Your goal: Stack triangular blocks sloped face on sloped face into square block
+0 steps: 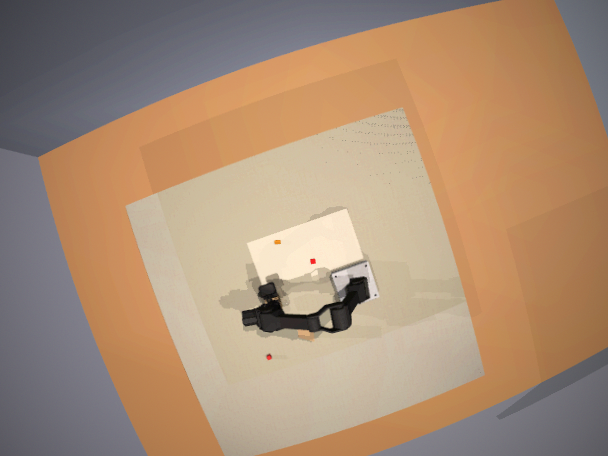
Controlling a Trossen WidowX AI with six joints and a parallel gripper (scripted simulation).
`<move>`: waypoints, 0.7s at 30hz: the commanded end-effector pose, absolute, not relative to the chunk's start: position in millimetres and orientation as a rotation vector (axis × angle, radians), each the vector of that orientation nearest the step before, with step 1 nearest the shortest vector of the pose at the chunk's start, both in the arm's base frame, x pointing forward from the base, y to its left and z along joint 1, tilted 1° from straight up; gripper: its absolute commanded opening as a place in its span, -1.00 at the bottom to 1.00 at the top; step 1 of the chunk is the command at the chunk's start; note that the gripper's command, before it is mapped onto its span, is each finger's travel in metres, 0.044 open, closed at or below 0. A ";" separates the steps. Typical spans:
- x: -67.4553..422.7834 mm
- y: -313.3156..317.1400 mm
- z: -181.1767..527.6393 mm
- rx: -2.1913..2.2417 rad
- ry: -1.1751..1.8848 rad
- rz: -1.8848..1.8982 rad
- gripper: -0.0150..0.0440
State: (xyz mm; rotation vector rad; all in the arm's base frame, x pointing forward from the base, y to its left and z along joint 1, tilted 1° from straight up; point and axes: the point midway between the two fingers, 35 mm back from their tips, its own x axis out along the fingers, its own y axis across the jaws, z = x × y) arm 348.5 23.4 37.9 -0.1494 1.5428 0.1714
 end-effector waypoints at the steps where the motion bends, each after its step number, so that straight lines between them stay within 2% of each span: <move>1: 348.4 23.8 37.7 -0.057 1.548 0.086 -0.49; 21: 348.4 24.2 37.7 0.363 1.525 -0.321 -0.49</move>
